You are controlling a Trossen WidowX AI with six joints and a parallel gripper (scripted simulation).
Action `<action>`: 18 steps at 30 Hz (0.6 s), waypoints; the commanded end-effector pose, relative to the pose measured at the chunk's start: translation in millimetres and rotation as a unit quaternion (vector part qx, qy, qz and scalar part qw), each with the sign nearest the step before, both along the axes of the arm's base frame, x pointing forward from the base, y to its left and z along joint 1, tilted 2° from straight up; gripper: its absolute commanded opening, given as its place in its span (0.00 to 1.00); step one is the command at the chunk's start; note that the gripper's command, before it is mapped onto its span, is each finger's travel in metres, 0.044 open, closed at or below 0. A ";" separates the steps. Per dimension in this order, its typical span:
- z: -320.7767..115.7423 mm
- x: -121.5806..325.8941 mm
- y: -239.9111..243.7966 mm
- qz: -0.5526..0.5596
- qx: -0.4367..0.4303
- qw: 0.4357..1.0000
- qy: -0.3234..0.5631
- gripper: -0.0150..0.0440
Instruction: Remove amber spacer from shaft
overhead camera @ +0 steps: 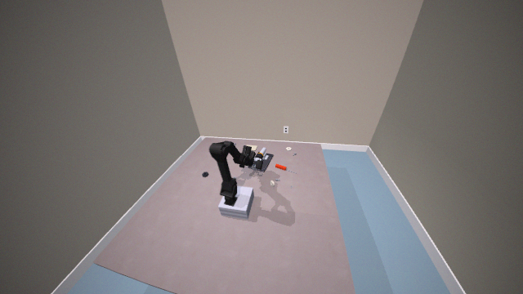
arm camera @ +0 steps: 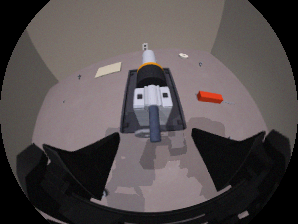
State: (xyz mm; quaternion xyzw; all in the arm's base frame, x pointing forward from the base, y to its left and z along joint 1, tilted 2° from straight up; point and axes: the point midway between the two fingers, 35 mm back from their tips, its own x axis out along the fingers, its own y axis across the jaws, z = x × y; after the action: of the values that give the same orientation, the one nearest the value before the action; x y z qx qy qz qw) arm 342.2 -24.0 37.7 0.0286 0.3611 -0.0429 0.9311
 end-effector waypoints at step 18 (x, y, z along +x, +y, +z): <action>-21.7 25.0 -0.3 0.003 0.000 1.000 -0.002 1.00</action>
State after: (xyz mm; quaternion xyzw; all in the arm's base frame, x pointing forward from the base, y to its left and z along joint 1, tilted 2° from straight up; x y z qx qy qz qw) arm 362.8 -24.7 19.0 0.0283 0.3606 -0.0421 0.9313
